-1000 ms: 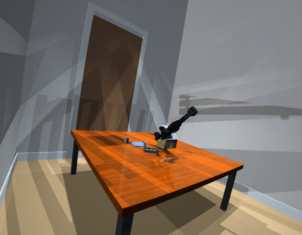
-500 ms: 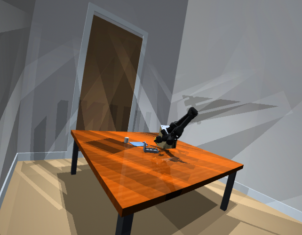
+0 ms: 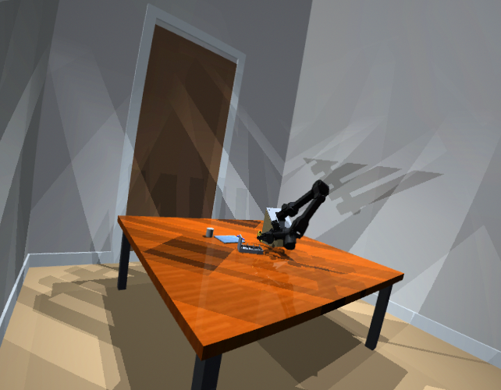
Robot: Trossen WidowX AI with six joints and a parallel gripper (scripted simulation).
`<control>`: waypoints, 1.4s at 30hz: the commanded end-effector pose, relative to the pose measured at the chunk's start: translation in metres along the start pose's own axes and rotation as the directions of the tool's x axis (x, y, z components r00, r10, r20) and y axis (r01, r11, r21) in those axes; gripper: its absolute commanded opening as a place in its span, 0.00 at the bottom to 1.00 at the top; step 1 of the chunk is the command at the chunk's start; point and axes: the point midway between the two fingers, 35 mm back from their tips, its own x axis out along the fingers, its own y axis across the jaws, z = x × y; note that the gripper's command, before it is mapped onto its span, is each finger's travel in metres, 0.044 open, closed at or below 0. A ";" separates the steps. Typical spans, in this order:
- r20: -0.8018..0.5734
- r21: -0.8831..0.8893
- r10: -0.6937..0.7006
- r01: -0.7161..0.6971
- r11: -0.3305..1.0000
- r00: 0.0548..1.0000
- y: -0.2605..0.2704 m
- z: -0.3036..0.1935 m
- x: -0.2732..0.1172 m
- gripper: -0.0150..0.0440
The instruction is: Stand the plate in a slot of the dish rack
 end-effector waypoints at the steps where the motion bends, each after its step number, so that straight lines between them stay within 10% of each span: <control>1: 0.047 -0.034 0.065 -0.063 0.997 0.997 -0.001 -0.004 -0.001 0.25; 21: 0.161 -0.144 0.466 -0.447 0.883 0.870 0.007 -0.030 -0.037 0.25; 42: 0.157 -0.139 0.476 -0.458 0.878 0.865 0.017 -0.026 -0.026 0.25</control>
